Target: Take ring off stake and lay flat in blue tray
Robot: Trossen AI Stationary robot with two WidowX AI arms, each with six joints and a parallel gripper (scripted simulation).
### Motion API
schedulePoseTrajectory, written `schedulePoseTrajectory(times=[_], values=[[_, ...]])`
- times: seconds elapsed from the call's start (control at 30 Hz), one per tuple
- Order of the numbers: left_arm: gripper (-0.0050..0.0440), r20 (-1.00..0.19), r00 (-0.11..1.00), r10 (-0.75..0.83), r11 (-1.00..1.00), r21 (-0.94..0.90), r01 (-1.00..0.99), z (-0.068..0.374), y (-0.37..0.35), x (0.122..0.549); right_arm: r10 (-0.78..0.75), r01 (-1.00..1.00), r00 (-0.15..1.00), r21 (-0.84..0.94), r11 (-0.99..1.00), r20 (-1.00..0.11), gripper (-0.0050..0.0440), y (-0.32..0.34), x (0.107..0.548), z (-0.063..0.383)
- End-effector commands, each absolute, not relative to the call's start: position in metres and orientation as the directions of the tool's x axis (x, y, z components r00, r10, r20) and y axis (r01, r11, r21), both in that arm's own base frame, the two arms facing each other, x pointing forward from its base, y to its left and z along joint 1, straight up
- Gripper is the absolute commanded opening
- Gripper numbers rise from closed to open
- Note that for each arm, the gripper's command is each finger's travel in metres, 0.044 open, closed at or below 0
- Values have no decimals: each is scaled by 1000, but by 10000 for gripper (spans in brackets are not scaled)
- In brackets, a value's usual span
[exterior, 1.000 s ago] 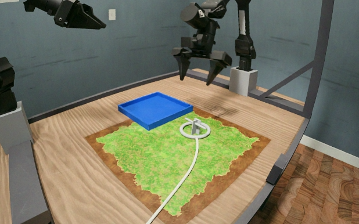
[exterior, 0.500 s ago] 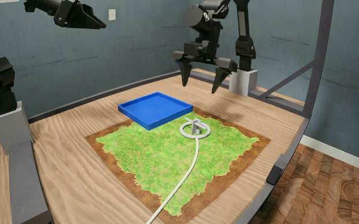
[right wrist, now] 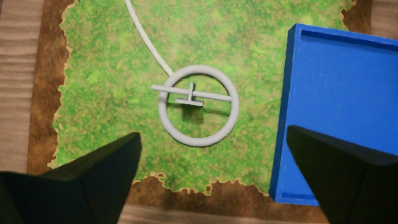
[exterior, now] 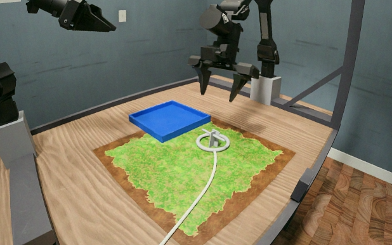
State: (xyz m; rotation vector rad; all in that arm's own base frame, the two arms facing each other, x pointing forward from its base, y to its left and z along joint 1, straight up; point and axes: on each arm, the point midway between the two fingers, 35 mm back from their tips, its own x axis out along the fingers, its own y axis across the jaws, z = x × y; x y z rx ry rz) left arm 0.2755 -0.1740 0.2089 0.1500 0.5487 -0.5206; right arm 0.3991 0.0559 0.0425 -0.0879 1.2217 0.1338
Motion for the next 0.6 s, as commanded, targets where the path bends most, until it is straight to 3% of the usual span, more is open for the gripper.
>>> schedulePoseTrajectory(times=[0.0, 0.1, 0.17, 0.3, 0.57], values=[[440, -514, 738, -437, 860, -1, 510, 216, -174, 276, 60, -105, 347, 24, 994, -936, 320, 60, 406, 48], [440, -514, 738, -437, 860, -1, 510, 216, -174, 276, 62, 3, 328, 67, 998, -943, 248, 64, 405, 43], [440, -514, 738, -437, 860, -1, 510, 216, -174, 276, 62, 3, 328, 67, 998, -943, 248, 64, 405, 43], [440, -514, 738, -437, 860, -1, 510, 216, -174, 276, 65, 229, 289, 134, 964, -955, 152, 72, 405, 33], [440, -514, 738, -437, 860, -1, 510, 216, -174, 276, 63, 558, 228, 183, 810, -972, 147, 84, 402, 17]])
